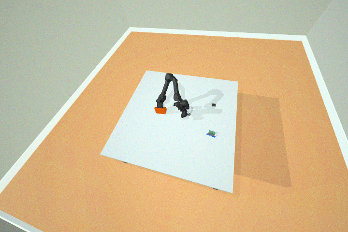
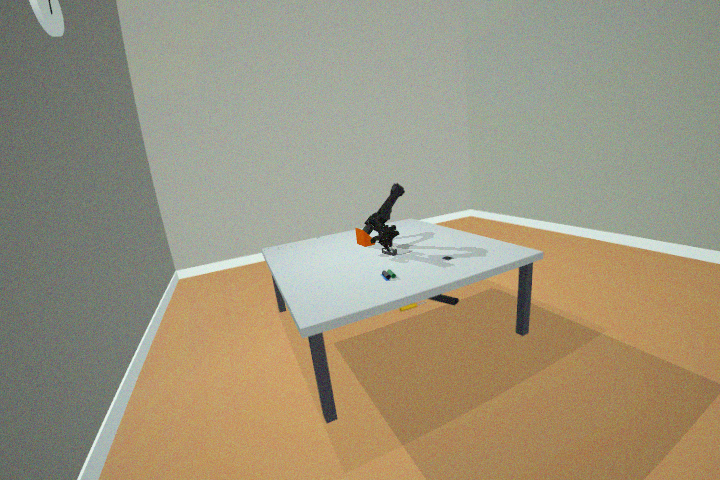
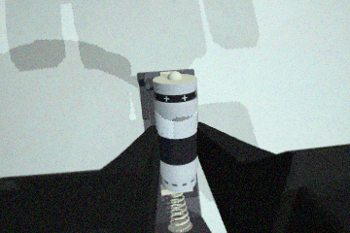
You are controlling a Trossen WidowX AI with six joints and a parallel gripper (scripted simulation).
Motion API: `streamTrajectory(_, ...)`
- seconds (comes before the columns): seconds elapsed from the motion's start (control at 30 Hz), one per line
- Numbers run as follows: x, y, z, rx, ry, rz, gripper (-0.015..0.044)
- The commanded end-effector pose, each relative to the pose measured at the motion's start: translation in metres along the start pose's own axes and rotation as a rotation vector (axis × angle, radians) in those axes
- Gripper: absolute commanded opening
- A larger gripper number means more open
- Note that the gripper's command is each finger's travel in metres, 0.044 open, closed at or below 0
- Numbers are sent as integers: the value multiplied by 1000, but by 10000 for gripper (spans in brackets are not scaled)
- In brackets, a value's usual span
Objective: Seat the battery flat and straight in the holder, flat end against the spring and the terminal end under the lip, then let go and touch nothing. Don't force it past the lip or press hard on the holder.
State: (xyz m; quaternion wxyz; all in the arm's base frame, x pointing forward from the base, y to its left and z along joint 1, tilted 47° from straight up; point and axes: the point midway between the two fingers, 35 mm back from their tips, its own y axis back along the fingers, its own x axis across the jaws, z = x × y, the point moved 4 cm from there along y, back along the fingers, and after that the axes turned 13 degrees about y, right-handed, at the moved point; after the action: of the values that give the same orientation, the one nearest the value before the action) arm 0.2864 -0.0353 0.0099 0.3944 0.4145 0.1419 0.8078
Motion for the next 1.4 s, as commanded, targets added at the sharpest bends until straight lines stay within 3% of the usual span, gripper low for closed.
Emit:
streamTrajectory(0.0,2,2,0,-9,2,-1,70)
streamTrajectory(1.37,2,5,-15,70,4,-8,70)
